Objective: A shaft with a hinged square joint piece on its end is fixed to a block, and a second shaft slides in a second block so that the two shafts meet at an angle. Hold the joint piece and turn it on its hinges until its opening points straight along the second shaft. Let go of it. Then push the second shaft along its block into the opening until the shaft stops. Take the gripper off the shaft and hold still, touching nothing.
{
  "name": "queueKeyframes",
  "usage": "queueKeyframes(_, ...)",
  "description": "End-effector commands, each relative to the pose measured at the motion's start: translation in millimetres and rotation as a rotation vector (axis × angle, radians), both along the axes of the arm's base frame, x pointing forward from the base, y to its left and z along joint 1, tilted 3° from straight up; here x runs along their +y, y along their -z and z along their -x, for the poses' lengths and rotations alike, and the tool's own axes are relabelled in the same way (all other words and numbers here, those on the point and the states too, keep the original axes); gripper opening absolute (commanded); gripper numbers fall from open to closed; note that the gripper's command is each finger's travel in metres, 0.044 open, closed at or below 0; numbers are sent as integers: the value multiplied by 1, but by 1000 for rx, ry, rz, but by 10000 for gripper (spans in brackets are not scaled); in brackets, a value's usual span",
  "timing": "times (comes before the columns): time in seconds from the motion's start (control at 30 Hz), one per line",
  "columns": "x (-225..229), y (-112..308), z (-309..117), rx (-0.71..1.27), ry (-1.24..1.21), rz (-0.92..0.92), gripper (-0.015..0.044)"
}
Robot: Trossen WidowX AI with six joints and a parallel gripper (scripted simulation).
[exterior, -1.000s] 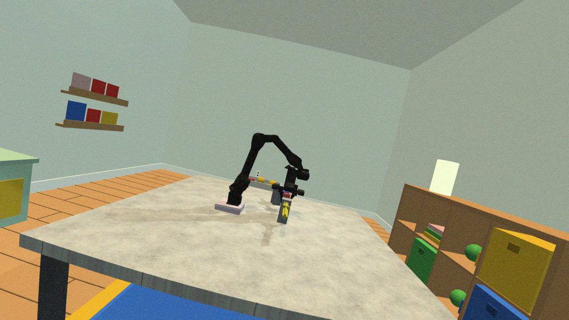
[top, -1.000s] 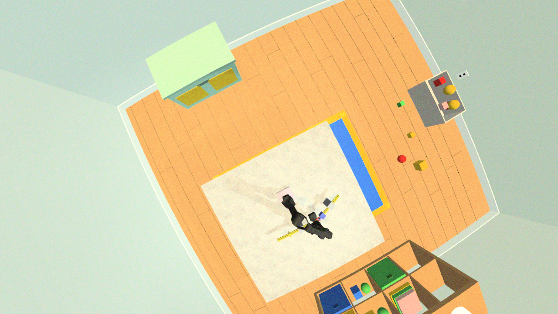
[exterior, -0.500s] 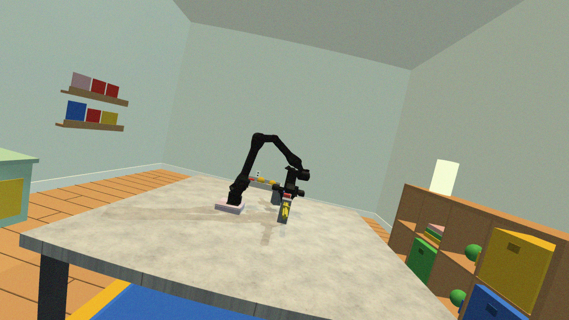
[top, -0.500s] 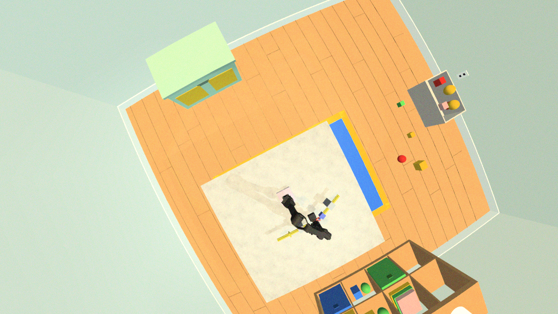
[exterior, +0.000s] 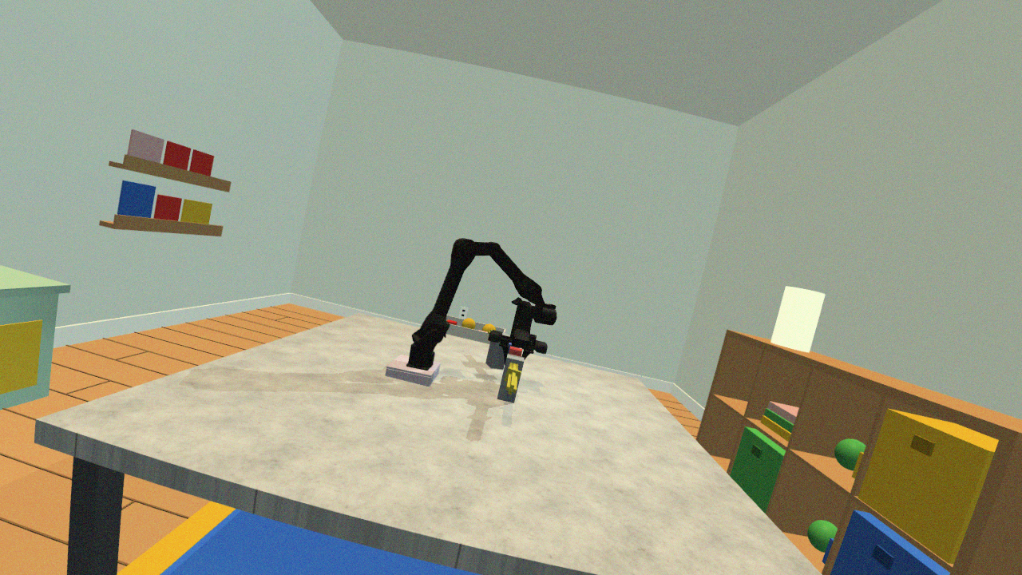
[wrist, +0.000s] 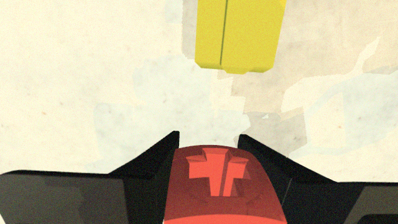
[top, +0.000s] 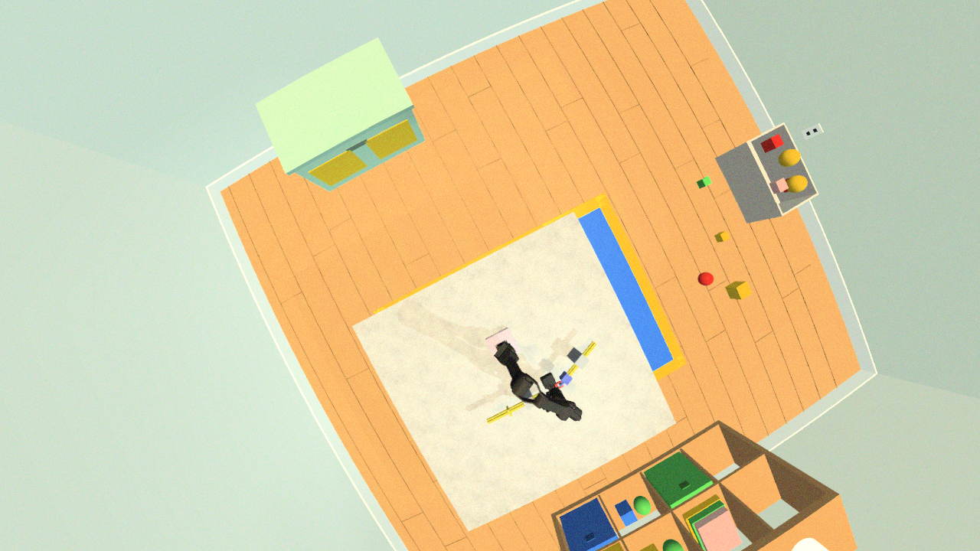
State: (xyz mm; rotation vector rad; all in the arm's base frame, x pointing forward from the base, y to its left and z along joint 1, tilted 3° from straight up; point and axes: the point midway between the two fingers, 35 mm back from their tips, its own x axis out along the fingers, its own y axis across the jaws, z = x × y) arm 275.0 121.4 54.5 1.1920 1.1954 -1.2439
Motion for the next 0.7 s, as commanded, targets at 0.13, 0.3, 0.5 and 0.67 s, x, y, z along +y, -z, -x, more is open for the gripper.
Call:
queueKeyframes(0.13,0,0,0,0,1,0,357)
queueKeyframes(0.3,0,0,0,0,1,0,440)
queueKeyframes(0.5,0,0,0,0,1,0,440)
queueKeyframes(0.67,1,-5,0,0,1,22,440)
